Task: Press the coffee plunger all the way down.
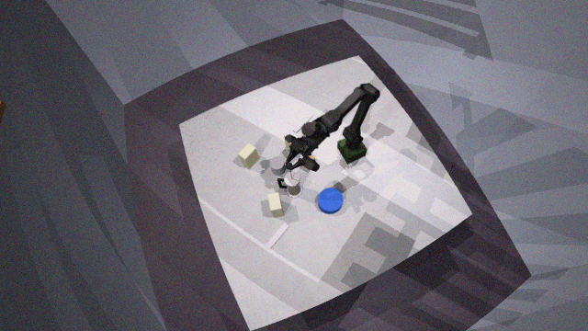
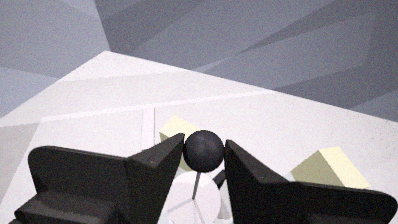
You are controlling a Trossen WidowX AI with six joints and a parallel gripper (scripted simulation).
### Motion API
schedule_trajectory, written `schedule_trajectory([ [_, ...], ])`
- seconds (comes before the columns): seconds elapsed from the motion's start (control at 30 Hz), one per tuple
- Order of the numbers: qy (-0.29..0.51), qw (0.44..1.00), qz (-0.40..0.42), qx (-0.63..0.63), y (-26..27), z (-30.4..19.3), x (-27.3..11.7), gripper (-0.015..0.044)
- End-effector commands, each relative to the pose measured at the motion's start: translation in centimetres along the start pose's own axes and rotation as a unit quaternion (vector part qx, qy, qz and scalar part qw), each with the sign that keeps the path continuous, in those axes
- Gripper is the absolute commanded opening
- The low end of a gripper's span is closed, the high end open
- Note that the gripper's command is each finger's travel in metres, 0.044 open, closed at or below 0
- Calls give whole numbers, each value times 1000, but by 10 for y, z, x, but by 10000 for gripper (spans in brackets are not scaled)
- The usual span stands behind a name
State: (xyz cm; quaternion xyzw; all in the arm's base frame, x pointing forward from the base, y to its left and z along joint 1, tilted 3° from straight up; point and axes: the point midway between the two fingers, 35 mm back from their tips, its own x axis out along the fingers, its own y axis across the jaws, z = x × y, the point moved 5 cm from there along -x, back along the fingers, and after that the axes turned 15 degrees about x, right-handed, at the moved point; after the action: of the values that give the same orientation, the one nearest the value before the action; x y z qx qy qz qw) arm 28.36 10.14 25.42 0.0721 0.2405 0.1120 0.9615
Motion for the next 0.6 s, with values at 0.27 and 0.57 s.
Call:
schedule_trajectory([
  [0.27,7,1000,-1,-2,-4,-18,15,118],
  [0.57,7,1000,-1,-2,-7,-30,24,118],
])
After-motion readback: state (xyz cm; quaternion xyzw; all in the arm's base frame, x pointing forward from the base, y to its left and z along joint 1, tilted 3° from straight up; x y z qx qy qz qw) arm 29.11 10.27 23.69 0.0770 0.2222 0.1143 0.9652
